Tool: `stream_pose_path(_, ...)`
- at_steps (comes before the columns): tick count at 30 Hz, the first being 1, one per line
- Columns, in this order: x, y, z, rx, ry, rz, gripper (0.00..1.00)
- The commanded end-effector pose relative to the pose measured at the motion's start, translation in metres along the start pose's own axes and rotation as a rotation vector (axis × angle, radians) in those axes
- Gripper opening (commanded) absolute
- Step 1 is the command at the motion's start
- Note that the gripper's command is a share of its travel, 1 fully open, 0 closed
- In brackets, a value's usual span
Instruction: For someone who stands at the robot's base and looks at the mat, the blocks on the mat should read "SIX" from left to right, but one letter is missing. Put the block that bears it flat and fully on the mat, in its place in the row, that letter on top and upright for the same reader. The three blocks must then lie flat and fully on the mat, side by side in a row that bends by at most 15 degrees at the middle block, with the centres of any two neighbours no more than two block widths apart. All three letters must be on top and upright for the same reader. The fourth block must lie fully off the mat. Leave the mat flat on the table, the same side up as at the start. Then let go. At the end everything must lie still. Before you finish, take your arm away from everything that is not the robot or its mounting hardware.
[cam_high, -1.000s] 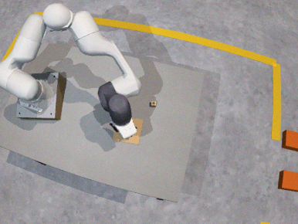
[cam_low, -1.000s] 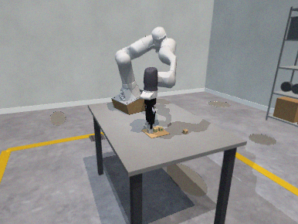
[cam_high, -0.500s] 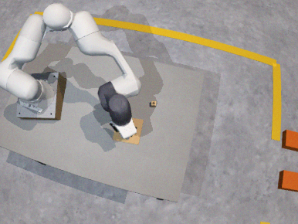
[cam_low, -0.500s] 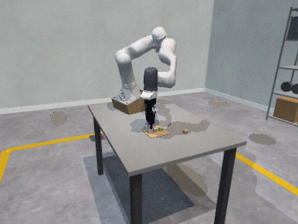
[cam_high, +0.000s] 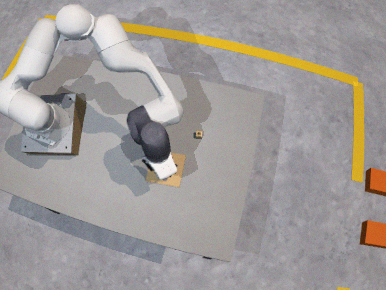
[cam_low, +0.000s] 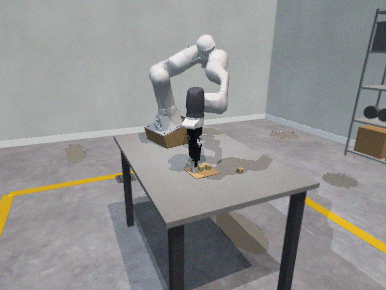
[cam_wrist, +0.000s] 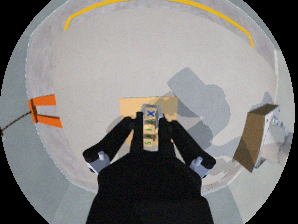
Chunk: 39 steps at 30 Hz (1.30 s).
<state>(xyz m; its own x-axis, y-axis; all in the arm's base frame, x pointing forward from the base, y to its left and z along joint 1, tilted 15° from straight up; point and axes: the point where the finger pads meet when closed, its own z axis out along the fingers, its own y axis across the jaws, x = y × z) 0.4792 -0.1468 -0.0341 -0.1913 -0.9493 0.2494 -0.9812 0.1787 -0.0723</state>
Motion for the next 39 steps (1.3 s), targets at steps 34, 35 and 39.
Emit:
stream_pose_path(34,0.0,-0.001,-0.015,0.002,0.0,-0.005,0.25)
stream_pose_path(35,0.0,-0.001,-0.019,0.002,0.0,-0.005,0.25)
stream_pose_path(39,0.0,-0.001,-0.04,0.002,0.0,-0.005,0.25)
